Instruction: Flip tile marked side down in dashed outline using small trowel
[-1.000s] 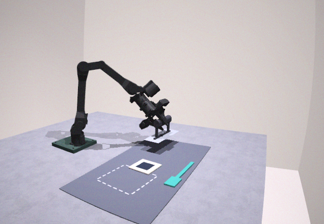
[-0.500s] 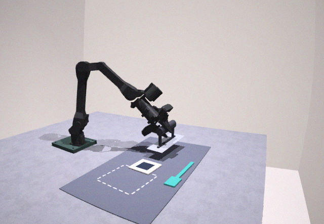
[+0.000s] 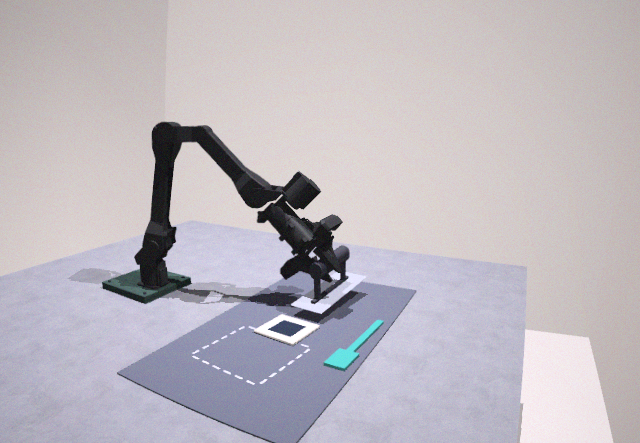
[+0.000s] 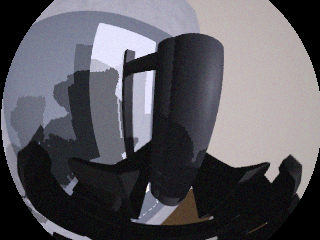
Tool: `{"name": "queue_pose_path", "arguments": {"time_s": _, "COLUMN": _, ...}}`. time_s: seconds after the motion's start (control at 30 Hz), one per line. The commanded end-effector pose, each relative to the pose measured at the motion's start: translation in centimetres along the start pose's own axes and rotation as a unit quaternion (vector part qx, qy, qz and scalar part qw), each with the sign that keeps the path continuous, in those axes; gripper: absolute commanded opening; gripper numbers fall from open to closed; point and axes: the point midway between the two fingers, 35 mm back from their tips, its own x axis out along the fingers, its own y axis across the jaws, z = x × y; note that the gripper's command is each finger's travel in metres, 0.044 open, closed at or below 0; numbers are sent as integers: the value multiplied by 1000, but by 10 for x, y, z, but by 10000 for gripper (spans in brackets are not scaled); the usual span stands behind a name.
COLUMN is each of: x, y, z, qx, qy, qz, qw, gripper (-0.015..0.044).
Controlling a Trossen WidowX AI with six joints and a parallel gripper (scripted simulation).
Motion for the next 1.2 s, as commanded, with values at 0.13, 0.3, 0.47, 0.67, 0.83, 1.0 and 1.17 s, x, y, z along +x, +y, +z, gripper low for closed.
{"name": "queue_pose_path", "arguments": {"time_s": 0.13, "x": 7, "y": 7, "z": 0, "qx": 1, "qy": -4, "qz": -4, "qw": 1000, "gripper": 0}}
{"name": "queue_pose_path", "arguments": {"time_s": 0.3, "x": 12, "y": 13, "z": -1, "qx": 1, "qy": -4, "qz": -4, "qw": 1000, "gripper": 0}}
{"name": "queue_pose_path", "arguments": {"time_s": 0.47, "x": 16, "y": 19, "z": -2, "qx": 0, "qy": -4, "qz": -4, "qw": 1000, "gripper": 0}}
{"name": "queue_pose_path", "arguments": {"time_s": 0.67, "x": 17, "y": 18, "z": -8, "qx": 2, "qy": -4, "qz": -4, "qw": 1000, "gripper": 0}}
{"name": "queue_pose_path", "arguments": {"time_s": 0.83, "x": 16, "y": 17, "z": -16, "qx": 3, "qy": -3, "qz": -4, "qw": 1000, "gripper": 0}}
{"name": "queue_pose_path", "arguments": {"time_s": 1.0, "x": 16, "y": 16, "z": -24, "qx": 2, "qy": -3, "qz": -3, "qw": 1000, "gripper": 0}}
{"name": "queue_pose_path", "arguments": {"time_s": 1.17, "x": 16, "y": 16, "z": -32, "qx": 1, "qy": -3, "qz": -3, "qw": 1000, "gripper": 0}}
